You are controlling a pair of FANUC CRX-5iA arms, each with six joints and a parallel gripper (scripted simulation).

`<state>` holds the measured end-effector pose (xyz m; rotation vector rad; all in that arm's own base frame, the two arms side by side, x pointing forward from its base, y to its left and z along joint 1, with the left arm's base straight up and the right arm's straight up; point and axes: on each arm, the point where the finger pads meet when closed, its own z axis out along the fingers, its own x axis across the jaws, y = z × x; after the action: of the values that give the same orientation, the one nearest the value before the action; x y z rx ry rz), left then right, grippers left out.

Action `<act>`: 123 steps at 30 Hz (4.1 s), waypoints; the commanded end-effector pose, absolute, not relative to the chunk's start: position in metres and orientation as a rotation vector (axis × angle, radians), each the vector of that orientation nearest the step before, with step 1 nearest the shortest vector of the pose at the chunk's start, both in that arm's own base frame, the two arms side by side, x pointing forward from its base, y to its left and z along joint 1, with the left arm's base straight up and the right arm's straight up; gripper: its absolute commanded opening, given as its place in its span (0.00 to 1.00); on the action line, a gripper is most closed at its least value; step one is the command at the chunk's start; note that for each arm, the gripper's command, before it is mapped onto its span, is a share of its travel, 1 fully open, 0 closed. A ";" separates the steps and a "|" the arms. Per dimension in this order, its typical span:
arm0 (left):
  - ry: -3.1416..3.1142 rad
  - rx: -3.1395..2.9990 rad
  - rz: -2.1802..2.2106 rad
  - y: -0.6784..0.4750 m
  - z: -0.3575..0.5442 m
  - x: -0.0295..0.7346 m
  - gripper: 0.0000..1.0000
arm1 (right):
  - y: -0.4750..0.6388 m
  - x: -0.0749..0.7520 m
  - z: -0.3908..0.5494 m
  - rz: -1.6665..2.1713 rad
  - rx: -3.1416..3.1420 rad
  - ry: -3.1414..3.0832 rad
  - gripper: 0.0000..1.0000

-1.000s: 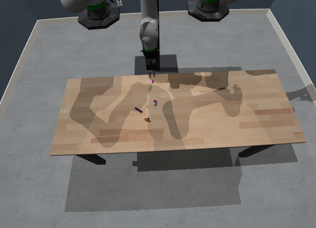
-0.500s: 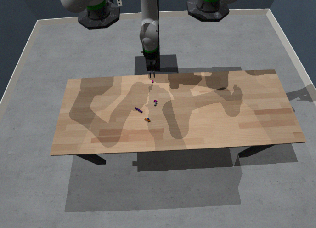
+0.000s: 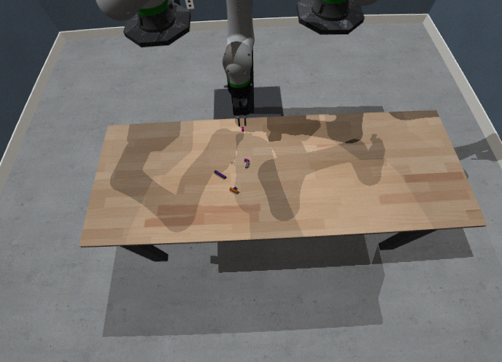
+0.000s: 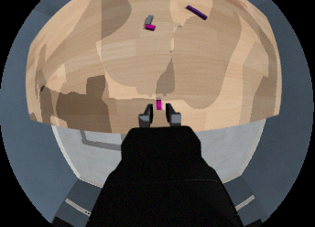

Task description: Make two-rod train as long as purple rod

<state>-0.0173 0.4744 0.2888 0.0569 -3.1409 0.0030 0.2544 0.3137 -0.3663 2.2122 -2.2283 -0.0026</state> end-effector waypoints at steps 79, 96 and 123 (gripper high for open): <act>-3.141 0.057 0.000 0.475 0.290 -0.017 1.00 | 0.315 0.255 -0.393 -0.001 2.214 -2.230 0.54; -3.141 0.057 0.000 0.475 0.290 -0.017 1.00 | 0.315 0.255 -0.404 -0.001 2.214 -2.230 0.54; -3.141 0.057 0.000 0.475 0.290 -0.017 1.00 | 0.315 0.255 -0.405 -0.001 2.214 -2.230 0.54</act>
<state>-0.0173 0.4744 0.2888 0.0569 -3.1409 0.0030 0.2550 0.3141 -0.4054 2.2132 -2.2293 -0.0004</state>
